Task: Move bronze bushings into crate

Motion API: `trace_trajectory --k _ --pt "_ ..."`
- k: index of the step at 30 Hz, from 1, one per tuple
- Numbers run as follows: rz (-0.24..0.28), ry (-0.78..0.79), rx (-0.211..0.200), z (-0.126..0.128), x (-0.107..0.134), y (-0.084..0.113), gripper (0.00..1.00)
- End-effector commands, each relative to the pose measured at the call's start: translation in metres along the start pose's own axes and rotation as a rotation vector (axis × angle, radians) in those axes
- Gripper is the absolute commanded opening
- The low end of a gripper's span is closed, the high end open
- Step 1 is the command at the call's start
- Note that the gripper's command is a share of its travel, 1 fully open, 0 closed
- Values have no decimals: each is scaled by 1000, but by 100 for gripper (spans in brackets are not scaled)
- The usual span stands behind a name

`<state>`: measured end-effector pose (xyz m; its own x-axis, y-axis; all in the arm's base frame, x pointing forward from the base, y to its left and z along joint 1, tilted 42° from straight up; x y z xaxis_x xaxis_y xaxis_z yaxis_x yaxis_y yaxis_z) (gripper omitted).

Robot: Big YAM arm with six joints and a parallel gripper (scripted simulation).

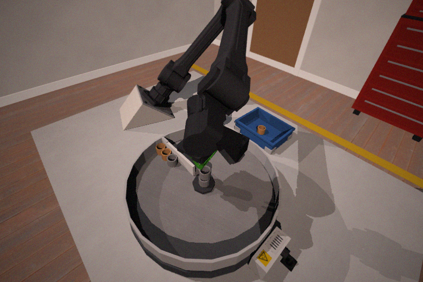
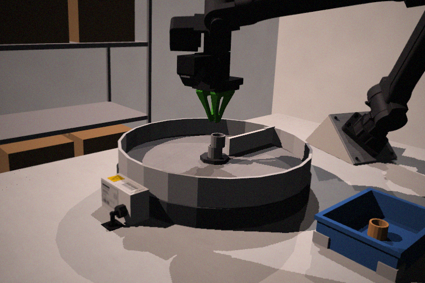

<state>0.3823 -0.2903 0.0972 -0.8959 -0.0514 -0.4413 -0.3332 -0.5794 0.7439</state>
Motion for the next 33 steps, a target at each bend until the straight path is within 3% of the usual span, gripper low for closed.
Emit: trace_trajectory --k 1,8,9,12,16,17,19,20,21,24,25,33 --pt "-22 28 37 -14 -13 20 14" --pt "-32 38 61 -8 -6 28 13" --pt "-23 23 44 -2 14 18 13" --pt "-20 23 43 15 77 13 13" --pt "-16 22 41 33 140 7 13" --pt "-13 9 22 39 149 9 13" --pt "-14 9 21 39 149 9 13" --pt "-26 40 66 25 136 25 13" --pt "-11 71 58 27 126 17 13" --pt "-11 71 58 27 126 17 13" --pt "-6 53 33 24 132 8 13" --pt "-21 32 54 21 140 18 13"
Point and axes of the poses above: the point where the finger pads meet when closed, its own y axis back along the fingers, its own z axis across the jaws, x = y × z, the point moved 2 cm from there along y, back along the fingers, and after that the axes turned 12 degrees about y, right-handed, at the moved point
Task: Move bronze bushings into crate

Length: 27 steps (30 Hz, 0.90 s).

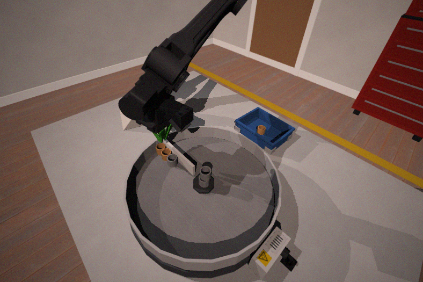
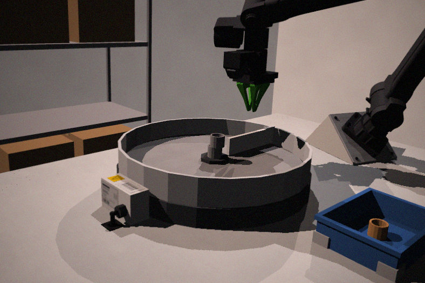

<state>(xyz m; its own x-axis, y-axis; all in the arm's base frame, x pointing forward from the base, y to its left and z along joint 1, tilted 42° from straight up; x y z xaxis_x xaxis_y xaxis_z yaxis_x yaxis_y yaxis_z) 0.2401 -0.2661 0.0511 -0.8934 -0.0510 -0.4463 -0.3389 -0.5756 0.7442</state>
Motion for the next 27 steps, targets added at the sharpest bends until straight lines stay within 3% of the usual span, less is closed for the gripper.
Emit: trace_trajectory --k 1,27 --pt "-12 36 45 -17 -9 17 13" --pt "-13 26 47 -20 0 15 13"
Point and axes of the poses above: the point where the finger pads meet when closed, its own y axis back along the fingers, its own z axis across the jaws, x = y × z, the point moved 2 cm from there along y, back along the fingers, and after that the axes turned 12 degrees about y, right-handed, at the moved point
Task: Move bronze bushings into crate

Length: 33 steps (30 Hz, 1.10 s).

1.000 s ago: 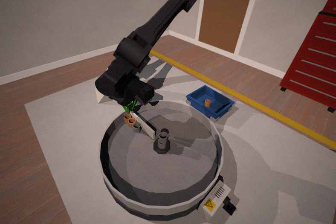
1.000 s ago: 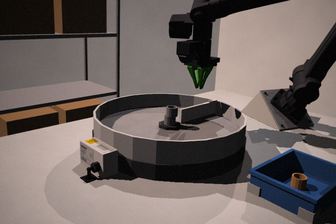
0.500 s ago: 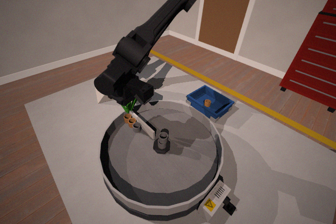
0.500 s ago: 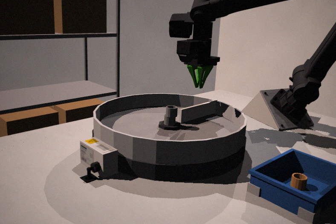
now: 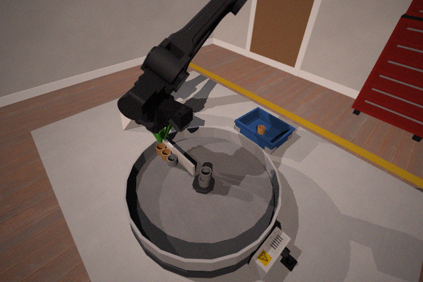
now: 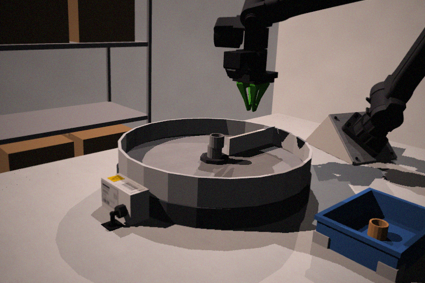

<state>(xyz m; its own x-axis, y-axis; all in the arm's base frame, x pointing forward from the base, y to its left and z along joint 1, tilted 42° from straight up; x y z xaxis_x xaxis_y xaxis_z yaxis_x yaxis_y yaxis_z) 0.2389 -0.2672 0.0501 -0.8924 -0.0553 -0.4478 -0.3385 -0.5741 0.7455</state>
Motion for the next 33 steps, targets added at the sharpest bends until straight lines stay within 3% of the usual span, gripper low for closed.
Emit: trace_trajectory --k 1,33 --pt "-14 19 43 -18 -1 14 13" --pt "-12 25 43 -17 -4 14 13"
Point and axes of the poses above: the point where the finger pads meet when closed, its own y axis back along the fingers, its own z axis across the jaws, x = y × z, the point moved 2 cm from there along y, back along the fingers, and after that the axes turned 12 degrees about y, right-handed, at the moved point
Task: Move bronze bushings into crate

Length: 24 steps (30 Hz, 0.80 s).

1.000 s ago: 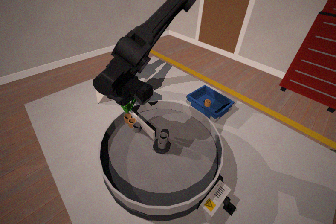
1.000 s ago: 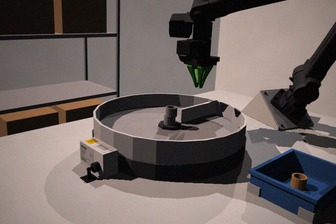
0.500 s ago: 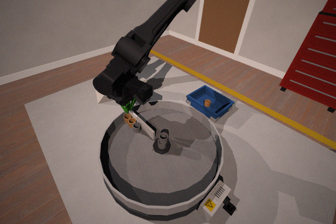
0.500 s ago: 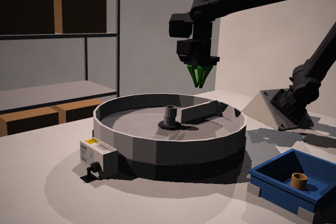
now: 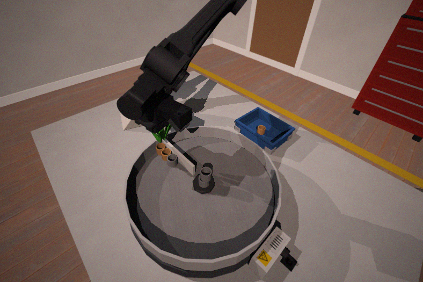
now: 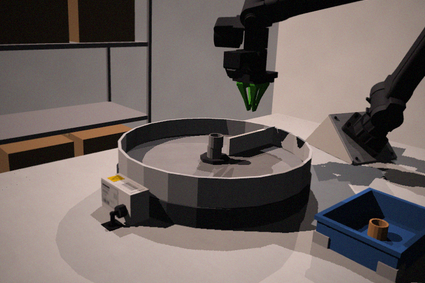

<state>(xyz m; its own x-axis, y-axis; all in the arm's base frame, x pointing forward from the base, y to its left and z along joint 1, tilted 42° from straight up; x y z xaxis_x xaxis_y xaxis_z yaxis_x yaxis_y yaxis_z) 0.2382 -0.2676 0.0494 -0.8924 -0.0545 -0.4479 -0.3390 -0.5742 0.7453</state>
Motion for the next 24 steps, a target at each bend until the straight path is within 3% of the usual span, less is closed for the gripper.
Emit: trace_trajectory --k 1,24 --pt "-11 25 43 -16 -5 14 13" --pt "-12 19 40 -17 -2 13 13"
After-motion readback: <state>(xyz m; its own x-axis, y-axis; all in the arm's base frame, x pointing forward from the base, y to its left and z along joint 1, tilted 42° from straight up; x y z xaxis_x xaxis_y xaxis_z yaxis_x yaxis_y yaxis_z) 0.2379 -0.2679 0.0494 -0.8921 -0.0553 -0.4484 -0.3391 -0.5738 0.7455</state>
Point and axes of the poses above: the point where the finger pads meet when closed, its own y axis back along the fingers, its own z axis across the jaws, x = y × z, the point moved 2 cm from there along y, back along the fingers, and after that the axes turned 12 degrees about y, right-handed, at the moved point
